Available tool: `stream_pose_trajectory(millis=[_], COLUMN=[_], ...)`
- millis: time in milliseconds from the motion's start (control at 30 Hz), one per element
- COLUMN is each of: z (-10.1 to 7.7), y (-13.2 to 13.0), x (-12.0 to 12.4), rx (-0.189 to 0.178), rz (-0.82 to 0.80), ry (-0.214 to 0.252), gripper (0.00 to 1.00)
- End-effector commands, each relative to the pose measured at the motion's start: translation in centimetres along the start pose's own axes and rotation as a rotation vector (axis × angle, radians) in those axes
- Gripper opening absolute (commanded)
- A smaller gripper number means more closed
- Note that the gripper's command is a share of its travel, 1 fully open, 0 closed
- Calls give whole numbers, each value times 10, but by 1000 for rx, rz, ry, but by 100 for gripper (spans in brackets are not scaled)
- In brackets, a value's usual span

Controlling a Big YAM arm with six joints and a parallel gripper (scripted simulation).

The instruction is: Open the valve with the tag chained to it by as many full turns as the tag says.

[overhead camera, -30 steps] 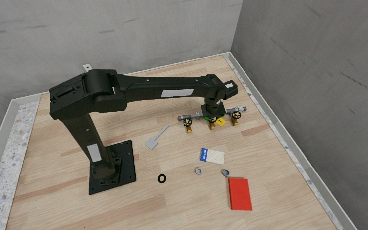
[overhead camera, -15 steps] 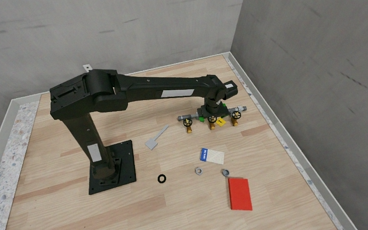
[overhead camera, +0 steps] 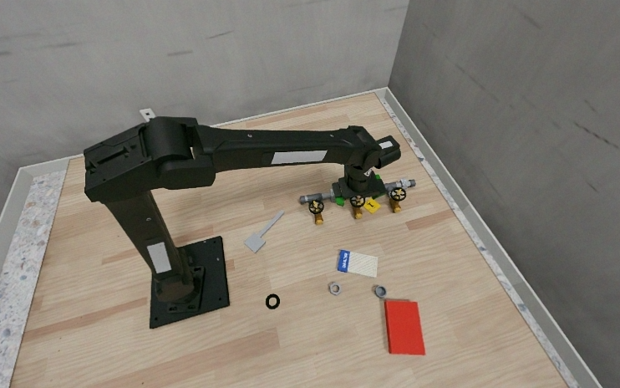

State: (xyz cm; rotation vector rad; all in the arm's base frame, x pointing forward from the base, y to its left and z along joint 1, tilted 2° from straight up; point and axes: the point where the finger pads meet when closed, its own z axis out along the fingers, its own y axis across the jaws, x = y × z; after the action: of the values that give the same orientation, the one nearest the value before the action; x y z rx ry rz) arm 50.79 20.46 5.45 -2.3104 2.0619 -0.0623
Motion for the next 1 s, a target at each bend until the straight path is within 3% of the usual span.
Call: stream_pose_trajectory(millis=[0, 233, 467, 533, 967], z=[1, 1, 1, 1, 1], y=[-5, -5, -5, -5, -5], x=[-2, -2, -2, -2, -1], rx=[16, 16, 15, 15, 14], rz=[-11, 60, 290, 290, 1096], ry=[-7, -8, -10, -10, -17], gripper=[100, 100, 100, 100, 100])
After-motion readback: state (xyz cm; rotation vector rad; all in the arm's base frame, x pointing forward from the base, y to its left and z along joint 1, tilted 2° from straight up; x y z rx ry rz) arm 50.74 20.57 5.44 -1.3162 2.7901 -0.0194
